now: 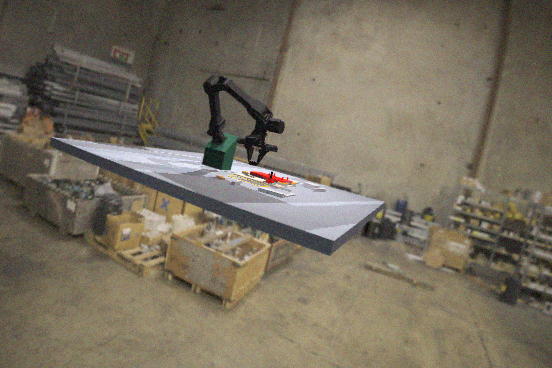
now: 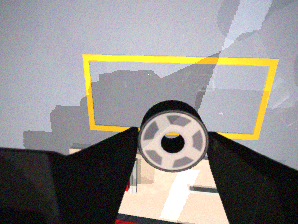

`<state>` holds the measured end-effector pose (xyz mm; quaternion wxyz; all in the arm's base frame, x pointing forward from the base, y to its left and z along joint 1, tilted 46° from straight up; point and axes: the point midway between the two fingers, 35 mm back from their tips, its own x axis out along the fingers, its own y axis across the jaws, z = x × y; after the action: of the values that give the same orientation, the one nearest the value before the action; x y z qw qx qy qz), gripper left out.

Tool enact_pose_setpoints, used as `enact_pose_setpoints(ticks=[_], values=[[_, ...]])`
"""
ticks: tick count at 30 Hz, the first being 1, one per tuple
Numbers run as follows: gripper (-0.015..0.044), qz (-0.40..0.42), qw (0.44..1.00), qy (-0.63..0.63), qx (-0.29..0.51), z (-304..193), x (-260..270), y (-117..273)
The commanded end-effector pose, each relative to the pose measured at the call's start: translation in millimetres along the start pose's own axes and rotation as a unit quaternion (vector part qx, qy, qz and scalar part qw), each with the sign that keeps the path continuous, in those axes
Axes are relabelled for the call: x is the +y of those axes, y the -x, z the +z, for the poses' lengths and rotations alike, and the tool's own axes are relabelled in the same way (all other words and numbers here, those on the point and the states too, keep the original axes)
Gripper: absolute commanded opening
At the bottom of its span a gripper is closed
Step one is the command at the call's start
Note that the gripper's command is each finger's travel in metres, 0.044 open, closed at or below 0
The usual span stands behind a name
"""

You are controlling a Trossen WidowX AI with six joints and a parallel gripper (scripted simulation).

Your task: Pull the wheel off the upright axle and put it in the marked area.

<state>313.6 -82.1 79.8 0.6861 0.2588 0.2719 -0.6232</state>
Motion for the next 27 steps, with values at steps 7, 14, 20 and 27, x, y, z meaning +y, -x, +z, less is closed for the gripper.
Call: enact_pose_setpoints(ticks=[7, 14, 20, 27], values=[[0.0000, -0.004, 1.000, 0.002, -0.001, 0.1, -0.5, -50.5], [0.0000, -0.004, 1.000, 0.002, -0.004, 1.8, -3.8, -79.3], [0.0079, -0.006, 1.000, 0.001, -0.006, 2.6, -4.1, -75.9], [0.0263, -0.006, 1.000, 0.001, -0.006, 2.6, -4.1, -75.9]])
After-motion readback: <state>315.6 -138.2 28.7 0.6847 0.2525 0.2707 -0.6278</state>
